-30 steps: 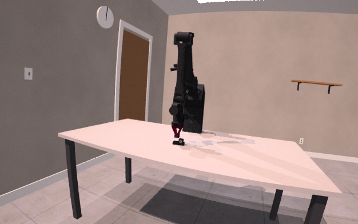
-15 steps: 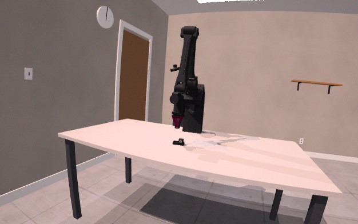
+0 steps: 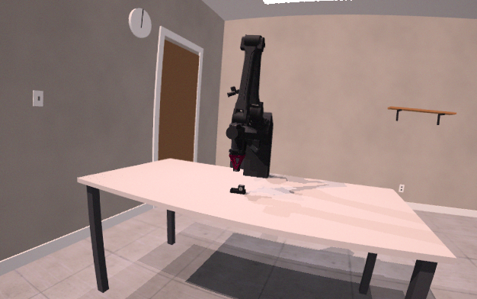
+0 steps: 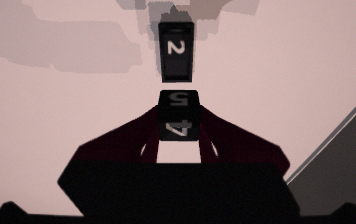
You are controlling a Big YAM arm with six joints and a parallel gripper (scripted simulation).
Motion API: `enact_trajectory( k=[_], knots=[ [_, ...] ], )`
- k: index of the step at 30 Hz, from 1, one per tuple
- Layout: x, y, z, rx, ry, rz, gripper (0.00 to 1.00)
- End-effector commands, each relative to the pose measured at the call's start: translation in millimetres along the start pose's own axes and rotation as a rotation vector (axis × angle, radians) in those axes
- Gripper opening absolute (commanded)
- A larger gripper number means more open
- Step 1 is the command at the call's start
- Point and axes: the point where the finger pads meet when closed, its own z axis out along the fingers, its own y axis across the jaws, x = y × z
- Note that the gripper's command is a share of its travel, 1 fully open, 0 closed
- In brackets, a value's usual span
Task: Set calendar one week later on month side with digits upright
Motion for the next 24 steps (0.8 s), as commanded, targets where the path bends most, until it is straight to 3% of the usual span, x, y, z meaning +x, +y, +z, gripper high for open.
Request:
enact_trajectory(
  k=[1,16,19,24],
  knots=[
    [5.0,3.2,0.9,-0.016,0.006,0.036,0.25],
    [18.7,-2.2,4.3,-0.004,0.009,0.490,0.25],
    [19.0,-2.2,4.3,-0.004,0.009,0.500,0.25],
    [25.7,-6.2,5.3,0.006,0.009,0.704,0.25]
  ],
)
